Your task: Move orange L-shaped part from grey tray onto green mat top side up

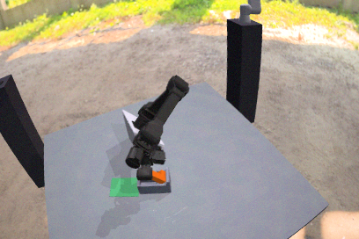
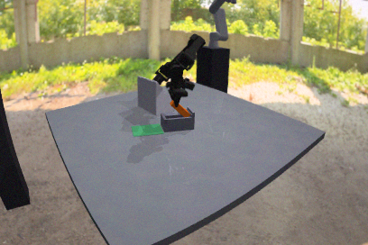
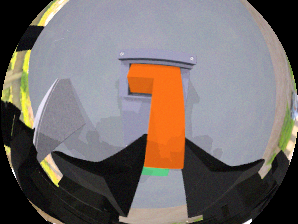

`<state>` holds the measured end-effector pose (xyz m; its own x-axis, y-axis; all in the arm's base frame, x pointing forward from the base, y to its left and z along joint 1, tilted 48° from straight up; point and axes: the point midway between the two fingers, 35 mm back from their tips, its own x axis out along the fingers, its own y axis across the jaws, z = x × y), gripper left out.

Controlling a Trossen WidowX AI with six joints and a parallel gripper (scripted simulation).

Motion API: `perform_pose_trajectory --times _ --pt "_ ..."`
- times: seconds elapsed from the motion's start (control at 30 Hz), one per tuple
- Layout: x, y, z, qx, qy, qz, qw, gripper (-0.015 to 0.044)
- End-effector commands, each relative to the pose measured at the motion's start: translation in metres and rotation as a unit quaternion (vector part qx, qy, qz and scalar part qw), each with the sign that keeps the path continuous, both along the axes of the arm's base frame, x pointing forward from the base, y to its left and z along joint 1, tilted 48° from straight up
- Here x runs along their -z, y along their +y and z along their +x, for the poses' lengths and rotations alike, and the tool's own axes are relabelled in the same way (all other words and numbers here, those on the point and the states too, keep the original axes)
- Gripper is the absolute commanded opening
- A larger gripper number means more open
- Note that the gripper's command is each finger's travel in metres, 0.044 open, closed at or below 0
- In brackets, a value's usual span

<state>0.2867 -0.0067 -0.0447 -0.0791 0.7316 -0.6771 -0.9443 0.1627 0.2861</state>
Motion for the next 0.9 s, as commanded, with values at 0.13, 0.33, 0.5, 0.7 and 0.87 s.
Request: perform_pose_trajectory --times 0.13,0.33,0.5,0.7,0.87 --pt "-0.011 -0.01 0.003 0.001 -0.004 0.001 1.0 0.0" --pt "-0.017 -0.017 0.003 0.001 -0.004 0.001 1.0 0.0" --pt "-0.022 -0.023 0.004 0.001 -0.004 0.001 1.0 0.0" --pt "-0.024 -0.024 0.004 0.001 -0.004 0.001 1.0 0.0" --pt "-0.02 -0.03 0.001 0.001 -0.004 0.001 1.0 0.0"
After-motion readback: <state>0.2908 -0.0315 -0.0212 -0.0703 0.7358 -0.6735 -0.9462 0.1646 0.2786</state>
